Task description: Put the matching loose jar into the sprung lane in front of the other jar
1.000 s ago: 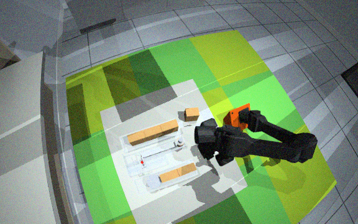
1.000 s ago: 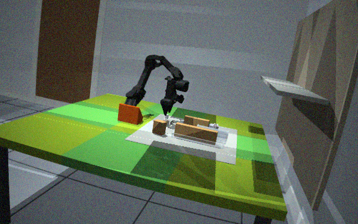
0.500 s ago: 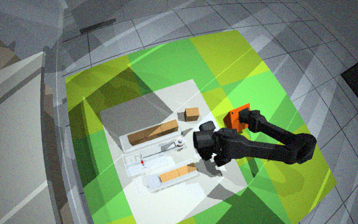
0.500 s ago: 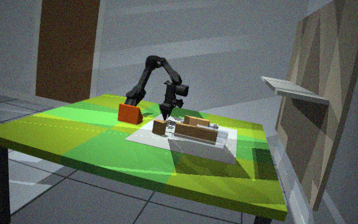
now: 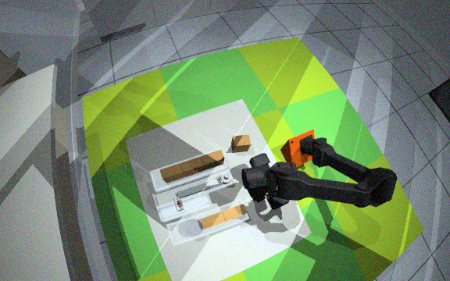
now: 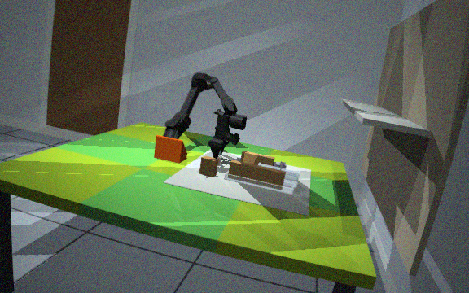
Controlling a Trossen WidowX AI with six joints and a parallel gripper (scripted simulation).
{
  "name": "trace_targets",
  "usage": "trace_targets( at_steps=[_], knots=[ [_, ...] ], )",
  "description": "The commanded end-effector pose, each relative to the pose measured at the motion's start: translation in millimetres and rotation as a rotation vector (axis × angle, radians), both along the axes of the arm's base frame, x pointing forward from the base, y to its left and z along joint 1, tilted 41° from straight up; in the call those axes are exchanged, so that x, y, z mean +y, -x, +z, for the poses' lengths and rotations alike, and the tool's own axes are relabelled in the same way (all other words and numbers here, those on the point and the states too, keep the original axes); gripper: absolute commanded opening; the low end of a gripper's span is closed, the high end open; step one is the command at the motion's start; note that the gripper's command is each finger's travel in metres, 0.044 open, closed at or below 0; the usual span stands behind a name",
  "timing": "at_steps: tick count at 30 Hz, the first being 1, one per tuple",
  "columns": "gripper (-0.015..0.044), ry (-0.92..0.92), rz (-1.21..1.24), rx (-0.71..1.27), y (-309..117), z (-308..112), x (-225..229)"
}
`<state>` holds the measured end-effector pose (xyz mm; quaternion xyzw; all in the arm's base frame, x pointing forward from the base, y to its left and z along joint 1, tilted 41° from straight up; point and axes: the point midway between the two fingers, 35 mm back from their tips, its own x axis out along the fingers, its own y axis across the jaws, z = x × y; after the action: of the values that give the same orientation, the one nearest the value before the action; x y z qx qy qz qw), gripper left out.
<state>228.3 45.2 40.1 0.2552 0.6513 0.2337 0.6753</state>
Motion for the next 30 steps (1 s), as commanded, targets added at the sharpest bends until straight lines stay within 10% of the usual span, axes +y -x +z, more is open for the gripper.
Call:
trace_targets(
  at_steps=[1, 16, 30],
  knots=[
    [0.0282, -0.005, -0.003, -0.001, -0.4, 0.0, 0.8],
    [0.0006, -0.001, -0.004, -0.001, -1.9, 9.9, -8.0],
    [0.0, 0.001, -0.003, 0.001, 5.0, 73.9, -54.7]
  ],
)
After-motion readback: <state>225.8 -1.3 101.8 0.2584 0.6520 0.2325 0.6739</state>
